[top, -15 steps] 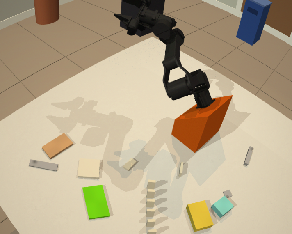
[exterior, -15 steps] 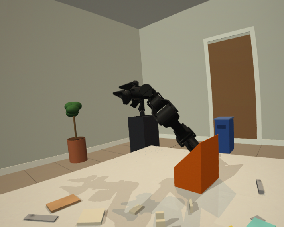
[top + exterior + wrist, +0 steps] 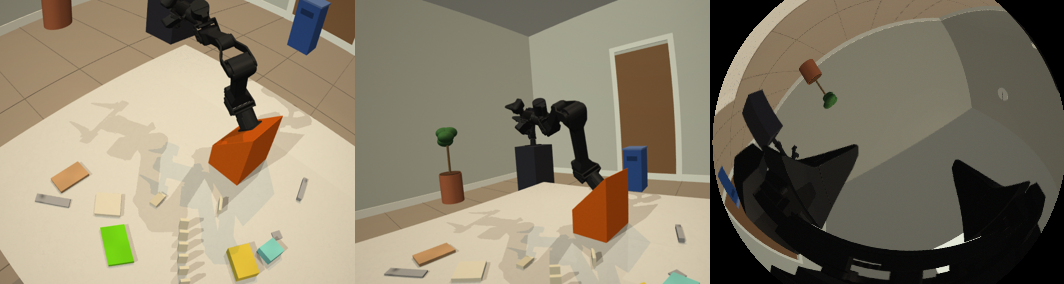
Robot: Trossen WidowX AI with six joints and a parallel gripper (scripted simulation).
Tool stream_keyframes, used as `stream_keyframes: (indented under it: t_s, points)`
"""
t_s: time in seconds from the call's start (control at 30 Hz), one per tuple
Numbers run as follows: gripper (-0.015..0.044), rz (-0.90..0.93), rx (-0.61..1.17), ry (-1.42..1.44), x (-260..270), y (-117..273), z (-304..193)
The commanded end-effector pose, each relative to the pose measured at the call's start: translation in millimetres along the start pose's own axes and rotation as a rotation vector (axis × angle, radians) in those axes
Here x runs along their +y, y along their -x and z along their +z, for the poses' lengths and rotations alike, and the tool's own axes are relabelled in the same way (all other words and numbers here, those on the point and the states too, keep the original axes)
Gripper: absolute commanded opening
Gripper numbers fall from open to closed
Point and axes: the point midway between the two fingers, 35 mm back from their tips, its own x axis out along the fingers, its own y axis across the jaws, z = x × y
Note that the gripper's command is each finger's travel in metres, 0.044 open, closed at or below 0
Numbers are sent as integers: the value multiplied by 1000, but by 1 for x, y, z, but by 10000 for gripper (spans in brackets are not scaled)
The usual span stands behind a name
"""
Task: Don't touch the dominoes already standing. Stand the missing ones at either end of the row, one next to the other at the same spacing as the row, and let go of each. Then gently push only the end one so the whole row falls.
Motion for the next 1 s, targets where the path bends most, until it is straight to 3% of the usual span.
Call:
stream_keyframes:
  t_s: [0.0,0.37,0.57,0.77,0.97]
  points:
    - [440,87,13,-271,36,-13,5]
    - [440,359,-41,-888,116,-39,85]
    - [440,565,-111,-1196,136,-45,158]
    - [440,845,-233,-1463,126,-35,257]
    - [440,1092,-426,-1631,77,-10,348]
